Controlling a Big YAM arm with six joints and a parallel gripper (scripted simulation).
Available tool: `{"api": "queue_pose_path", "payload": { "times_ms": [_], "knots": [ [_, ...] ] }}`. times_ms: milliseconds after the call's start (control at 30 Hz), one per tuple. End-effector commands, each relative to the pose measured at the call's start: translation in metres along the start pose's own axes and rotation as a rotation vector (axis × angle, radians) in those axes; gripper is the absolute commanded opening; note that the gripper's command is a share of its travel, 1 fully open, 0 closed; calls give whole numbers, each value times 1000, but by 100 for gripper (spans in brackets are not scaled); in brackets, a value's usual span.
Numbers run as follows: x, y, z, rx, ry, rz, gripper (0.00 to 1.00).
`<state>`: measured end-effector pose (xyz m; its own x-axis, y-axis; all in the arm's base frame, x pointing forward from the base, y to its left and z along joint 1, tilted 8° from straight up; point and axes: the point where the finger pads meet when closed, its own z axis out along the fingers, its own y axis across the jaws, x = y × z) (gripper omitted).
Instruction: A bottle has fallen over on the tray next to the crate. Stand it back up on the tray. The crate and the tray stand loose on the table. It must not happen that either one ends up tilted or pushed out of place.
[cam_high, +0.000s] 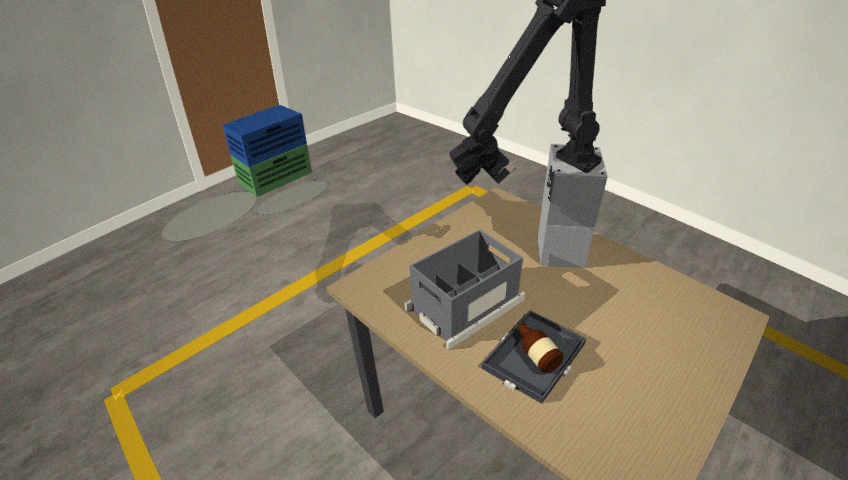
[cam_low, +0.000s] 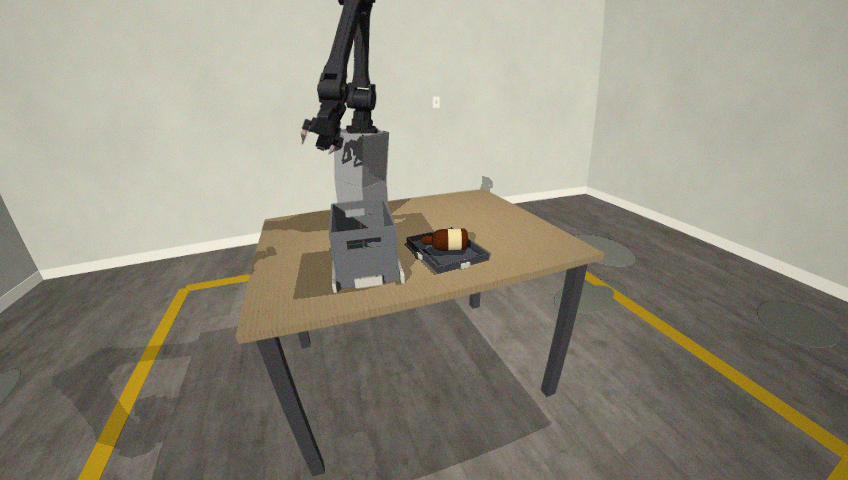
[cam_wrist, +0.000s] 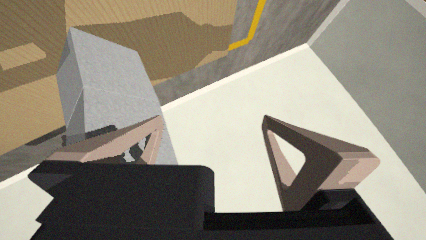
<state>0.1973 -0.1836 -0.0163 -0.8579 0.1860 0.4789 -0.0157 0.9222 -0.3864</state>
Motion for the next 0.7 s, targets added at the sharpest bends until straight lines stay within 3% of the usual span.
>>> {"api": "queue_pose_path", "payload": {
  "times_ms": [0,533,567,667],
  "knots": [
    [-1,-1,-2,1,-5,4,100],
    [-1,-1,-2,1,-5,4,100],
    [-12,-12,-15,10,-47,28,100],
    [-27,2,-13,6,-62,-35,100]
  ]
}}
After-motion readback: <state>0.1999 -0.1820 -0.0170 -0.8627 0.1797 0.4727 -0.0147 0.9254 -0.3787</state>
